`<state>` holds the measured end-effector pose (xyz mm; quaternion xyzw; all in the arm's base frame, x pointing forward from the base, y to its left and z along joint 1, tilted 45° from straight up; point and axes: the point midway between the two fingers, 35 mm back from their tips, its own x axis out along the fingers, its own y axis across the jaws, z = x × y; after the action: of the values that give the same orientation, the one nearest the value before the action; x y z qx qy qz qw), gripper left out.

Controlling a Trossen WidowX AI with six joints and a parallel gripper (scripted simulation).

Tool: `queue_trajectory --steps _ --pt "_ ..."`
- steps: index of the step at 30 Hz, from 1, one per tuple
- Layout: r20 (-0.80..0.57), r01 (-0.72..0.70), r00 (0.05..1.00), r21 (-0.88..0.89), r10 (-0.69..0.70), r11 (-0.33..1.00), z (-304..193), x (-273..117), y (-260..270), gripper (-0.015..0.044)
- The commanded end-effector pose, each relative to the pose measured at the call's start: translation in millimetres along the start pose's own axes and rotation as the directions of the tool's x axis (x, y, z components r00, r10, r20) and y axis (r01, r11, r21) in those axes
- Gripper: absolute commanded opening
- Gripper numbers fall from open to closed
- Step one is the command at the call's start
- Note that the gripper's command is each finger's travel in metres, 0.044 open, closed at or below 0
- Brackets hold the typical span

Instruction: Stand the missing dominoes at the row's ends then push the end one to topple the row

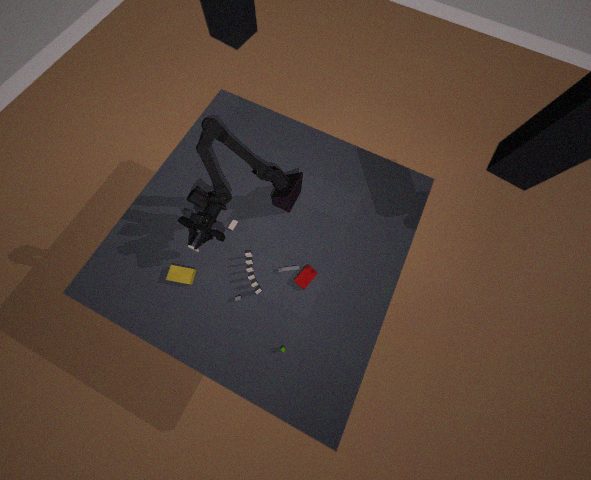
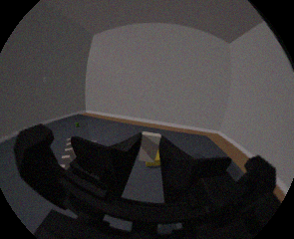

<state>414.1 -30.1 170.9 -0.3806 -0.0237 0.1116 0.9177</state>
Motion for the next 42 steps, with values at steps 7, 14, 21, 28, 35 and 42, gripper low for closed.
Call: queue_trajectory --steps 7,14,21,28,35,42 --pt "0.012 0.002 1.0 -0.012 -0.002 1.0 3.3 -1.4 -1.2 0.0107" --pt "0.011 0.002 1.0 -0.012 -0.002 1.0 -1.9 -0.1 -1.8 0.0107" --pt "0.009 0.001 1.0 -0.011 -0.001 1.0 -26.8 4.4 -4.1 0.0107" --pt "0.006 0.001 1.0 -0.01 -0.001 1.0 -52.9 6.6 -5.1 0.0107" --pt "0.004 0.001 1.0 -0.008 -0.001 1.0 -80.0 6.2 -4.7 0.0107" --pt "0.002 0.0 1.0 -0.006 0.0 1.0 -106.9 3.3 -2.6 0.0107"
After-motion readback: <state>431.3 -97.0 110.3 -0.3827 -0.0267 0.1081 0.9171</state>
